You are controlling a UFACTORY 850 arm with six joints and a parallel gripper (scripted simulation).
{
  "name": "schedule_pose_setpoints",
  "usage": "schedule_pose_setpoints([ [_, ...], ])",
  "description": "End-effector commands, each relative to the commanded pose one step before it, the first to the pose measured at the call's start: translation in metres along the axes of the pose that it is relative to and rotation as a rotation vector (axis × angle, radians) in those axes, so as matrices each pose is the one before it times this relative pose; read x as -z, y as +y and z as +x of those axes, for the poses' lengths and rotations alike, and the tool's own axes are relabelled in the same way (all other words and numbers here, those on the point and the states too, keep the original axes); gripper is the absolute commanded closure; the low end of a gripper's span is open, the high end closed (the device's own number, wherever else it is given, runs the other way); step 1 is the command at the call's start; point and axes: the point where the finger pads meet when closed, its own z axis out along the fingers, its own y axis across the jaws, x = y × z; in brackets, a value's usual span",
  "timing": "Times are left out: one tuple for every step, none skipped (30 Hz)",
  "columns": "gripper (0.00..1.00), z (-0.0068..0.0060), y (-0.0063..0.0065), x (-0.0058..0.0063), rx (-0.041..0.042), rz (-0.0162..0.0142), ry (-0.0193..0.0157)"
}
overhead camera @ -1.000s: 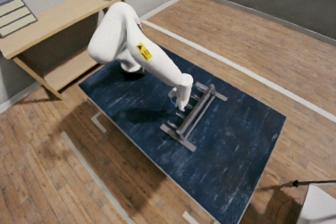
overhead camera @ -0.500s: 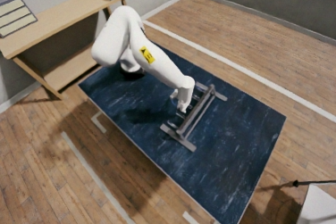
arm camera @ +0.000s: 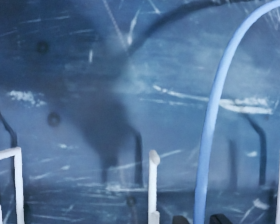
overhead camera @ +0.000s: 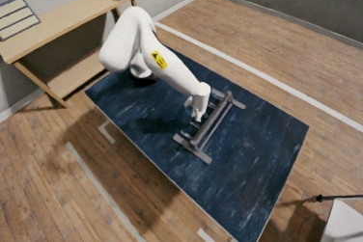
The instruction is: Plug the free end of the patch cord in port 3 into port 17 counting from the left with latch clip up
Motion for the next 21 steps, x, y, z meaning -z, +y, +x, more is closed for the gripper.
schedule_pose_setpoints([
  [1.0,-0.00078,-0.00003,0.00059,-0.00038,-0.00011,-0.0015],
  [1.0,-0.00007,0.0,0.0,0.0,0.0,-0.00003],
  [1.0,-0.00018,0.0,0.0,0.0,0.0,-0.00007],
  [1.0,-0.00033,0.0,0.0,0.0,0.0,-0.00012],
  [1.0,-0.0005,0.0,0.00001,0.0,0.0,-0.00019],
  [1.0,-0.00068,0.0,0.00001,0.0,0.0,-0.00026],
  [1.0,-0.00088,0.0,0.00001,0.0,0.0,-0.00034],
  [1.0,-0.00107,0.0,0.00001,0.0,0.0,-0.00041],
  [1.0,-0.00114,0.0,0.00001,0.0,0.00001,-0.00023],
  [1.0,-0.00117,-0.00001,0.00001,0.0,0.00001,0.0],
  [1.0,-0.00129,-0.00001,0.00001,0.0,0.0,0.0],
  [1.0,0.0,0.0,0.0,0.0,0.0,0.0],
  [1.0,0.0,0.0,0.0,0.0,0.0,0.0],
  [1.0,-0.00139,0.0,0.00001,0.0,0.0,0.0],
  [1.0,-0.00149,-0.00001,0.00001,0.0,0.00001,0.0],
  [1.0,-0.00154,0.0,0.00002,0.0,0.0,0.0],
  [1.0,-0.00157,0.0,0.00002,0.0,-0.00001,0.0],
  [1.0,-0.00158,-0.00001,0.00001,0.0,0.00001,0.0],
  [1.0,-0.00155,0.0,0.00002,0.0,0.0,0.0],
  [1.0,-0.0015,0.0,0.00002,0.0,0.0,0.0],
  [1.0,-0.00142,-0.00001,0.00001,0.0,0.00001,0.0],
])
